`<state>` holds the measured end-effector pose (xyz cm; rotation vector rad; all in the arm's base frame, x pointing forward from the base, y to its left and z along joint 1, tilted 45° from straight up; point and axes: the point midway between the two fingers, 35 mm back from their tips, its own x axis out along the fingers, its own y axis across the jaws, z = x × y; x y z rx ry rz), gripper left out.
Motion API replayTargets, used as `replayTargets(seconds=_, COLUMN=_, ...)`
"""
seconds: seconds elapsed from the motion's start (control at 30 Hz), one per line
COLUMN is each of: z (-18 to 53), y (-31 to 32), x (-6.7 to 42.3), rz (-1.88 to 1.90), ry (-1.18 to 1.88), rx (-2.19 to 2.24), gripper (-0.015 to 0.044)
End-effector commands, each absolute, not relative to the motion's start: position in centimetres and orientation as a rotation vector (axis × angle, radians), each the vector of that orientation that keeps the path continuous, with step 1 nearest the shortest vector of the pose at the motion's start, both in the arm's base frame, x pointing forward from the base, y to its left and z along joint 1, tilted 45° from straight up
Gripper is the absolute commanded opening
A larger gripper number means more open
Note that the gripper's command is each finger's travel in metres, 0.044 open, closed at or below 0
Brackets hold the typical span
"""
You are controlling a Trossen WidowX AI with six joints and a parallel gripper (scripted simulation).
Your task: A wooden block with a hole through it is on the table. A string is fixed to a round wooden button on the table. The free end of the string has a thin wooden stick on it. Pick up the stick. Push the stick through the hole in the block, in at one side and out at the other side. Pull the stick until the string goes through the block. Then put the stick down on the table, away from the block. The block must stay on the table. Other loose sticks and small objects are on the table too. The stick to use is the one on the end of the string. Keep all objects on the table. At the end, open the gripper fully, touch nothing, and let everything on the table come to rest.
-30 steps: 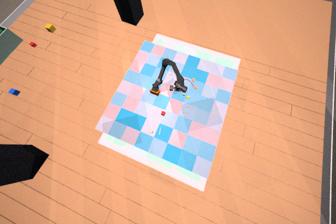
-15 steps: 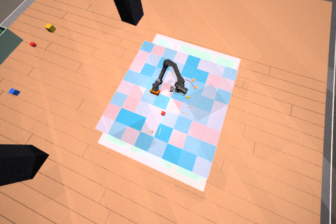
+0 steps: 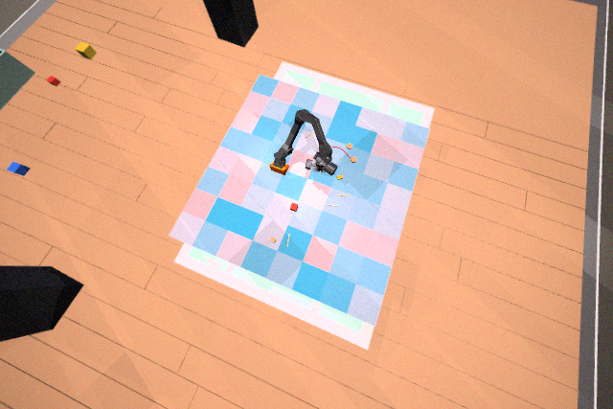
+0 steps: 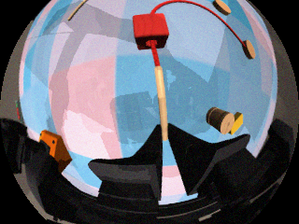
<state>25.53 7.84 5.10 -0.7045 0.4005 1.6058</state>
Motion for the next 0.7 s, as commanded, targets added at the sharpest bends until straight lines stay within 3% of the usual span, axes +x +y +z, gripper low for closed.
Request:
replayTargets(seconds=0.0, z=4.6, y=7.5, x=25.5, rz=1.604, ry=0.408, rx=-0.703, gripper=0.0)
replayTargets(seconds=0.67, z=2.6, y=6.8, x=25.9, rz=1.613, ry=0.419, rx=-0.697, gripper=0.0)
